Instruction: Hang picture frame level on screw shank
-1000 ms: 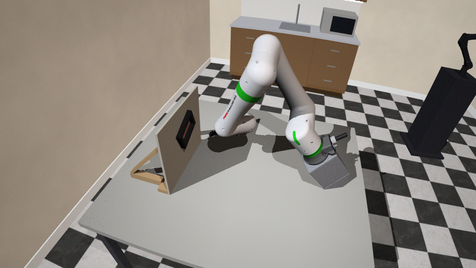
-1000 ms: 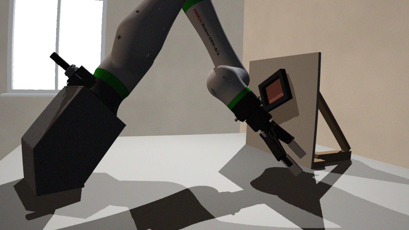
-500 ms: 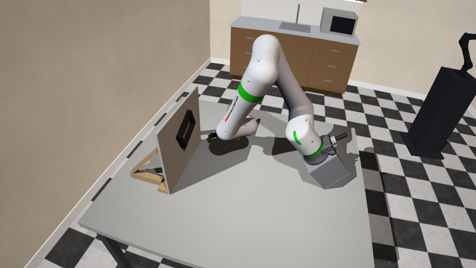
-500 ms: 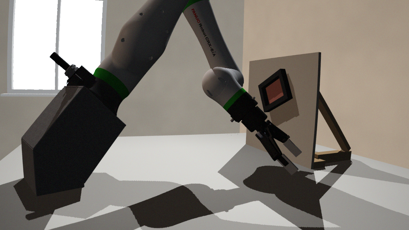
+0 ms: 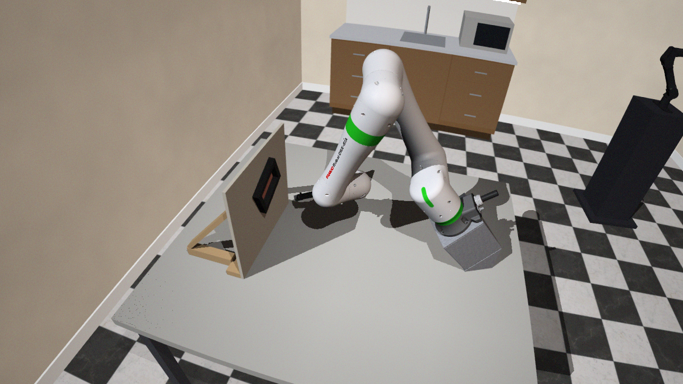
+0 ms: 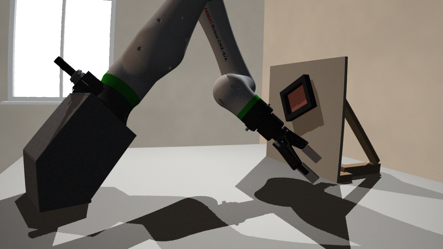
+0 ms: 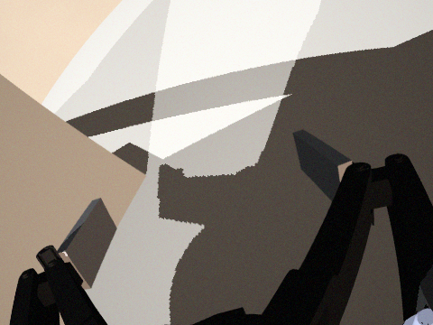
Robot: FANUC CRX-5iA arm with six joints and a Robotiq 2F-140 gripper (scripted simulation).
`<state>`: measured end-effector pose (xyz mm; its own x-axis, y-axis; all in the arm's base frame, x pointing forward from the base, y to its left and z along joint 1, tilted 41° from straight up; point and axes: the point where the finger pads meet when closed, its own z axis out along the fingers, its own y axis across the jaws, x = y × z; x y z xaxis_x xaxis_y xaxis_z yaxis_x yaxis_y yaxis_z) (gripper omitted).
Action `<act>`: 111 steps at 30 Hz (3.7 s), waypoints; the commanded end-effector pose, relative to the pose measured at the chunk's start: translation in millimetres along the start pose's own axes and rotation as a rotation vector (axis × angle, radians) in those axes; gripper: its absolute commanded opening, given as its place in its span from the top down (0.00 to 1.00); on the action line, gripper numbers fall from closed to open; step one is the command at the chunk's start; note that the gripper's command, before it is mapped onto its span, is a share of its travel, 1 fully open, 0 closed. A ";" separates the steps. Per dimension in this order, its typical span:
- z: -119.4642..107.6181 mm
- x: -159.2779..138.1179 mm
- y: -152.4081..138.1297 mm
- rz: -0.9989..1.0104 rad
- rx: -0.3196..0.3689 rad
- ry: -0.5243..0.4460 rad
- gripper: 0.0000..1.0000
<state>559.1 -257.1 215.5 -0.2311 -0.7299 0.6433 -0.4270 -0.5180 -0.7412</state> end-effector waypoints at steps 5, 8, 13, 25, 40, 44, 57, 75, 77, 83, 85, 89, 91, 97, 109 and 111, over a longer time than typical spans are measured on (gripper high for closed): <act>-27.3 -9.0 -48.8 0.032 0.116 0.046 0.00; -44.3 -12.7 -73.3 0.055 0.180 0.067 0.00; -64.1 -15.6 -97.8 0.086 0.250 0.085 0.00; -148.7 -16.3 -171.2 0.243 0.517 0.127 0.00; -189.7 -11.2 -193.6 0.335 0.637 0.131 0.00; -190.5 -11.0 -193.9 0.337 0.640 0.131 0.00; -256.1 27.4 -229.8 0.561 0.840 0.161 0.00; -276.1 40.5 -235.3 0.640 0.899 0.165 0.71; -276.1 40.5 -235.3 0.640 0.899 0.165 0.71; -276.1 40.5 -235.3 0.640 0.899 0.165 0.71; -276.1 40.5 -235.3 0.640 0.899 0.165 0.71; -276.1 40.5 -235.3 0.640 0.899 0.165 0.71; -276.1 40.5 -235.3 0.640 0.899 0.165 0.71; -276.1 40.5 -235.3 0.640 0.899 0.165 0.71; -276.0 40.4 -235.4 0.640 0.899 0.165 0.71; -275.7 40.4 -235.6 0.640 0.899 0.165 0.71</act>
<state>409.2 -41.7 468.9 -0.3243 -0.9439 0.0616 0.5844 -0.2512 -0.7716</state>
